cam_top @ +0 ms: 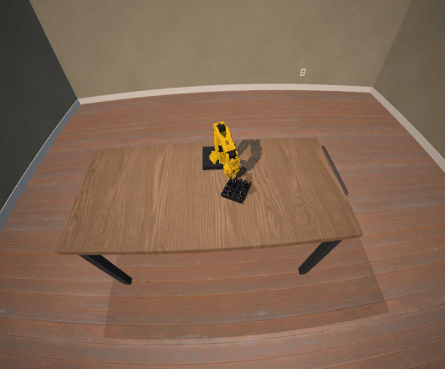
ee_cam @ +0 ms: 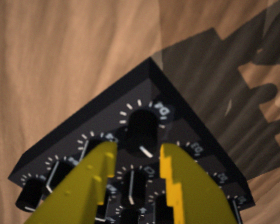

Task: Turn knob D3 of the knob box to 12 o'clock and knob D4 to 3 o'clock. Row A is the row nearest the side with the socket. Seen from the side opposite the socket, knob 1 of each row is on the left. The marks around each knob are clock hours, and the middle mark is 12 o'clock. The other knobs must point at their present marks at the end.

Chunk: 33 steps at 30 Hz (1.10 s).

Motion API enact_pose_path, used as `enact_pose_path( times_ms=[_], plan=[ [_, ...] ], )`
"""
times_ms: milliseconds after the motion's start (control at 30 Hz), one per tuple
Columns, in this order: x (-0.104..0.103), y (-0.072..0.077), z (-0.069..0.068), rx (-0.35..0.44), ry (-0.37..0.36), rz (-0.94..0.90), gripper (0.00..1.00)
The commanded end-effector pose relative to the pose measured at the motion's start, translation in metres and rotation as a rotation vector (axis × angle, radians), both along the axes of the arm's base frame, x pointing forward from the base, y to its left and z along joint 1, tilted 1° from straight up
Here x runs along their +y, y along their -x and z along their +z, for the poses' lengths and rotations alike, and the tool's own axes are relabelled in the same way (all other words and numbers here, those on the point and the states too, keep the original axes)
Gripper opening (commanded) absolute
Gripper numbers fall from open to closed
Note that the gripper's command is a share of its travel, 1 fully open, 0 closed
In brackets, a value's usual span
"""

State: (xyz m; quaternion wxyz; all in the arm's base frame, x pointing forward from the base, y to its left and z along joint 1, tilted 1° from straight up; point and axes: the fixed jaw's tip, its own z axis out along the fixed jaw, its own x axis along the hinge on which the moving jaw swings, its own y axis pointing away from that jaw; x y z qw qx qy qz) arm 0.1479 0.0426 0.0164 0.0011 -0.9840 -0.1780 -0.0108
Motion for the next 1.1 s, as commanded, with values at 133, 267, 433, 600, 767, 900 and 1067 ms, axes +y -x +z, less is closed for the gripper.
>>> enact_pose_path(
  times_ms=[133,267,433,600,767,900,1067],
  plan=[
    [-0.0019,0.0017,-0.0097,0.010,0.002,-0.001,0.10],
    [-0.0019,0.0018,-0.0105,0.010,0.002,-0.001,0.10],
    [-0.0019,0.0019,-0.0106,0.010,0.002,-0.001,0.10],
    [-0.0022,0.0032,-0.0123,0.010,0.002,-0.001,0.10],
    [-0.0026,0.0048,-0.0143,0.010,0.002,-0.001,0.10],
    [-0.0026,0.0050,-0.0145,0.010,0.002,-0.001,0.10],
    [-0.0025,0.0049,-0.0144,0.010,0.002,-0.001,0.10]
  ],
)
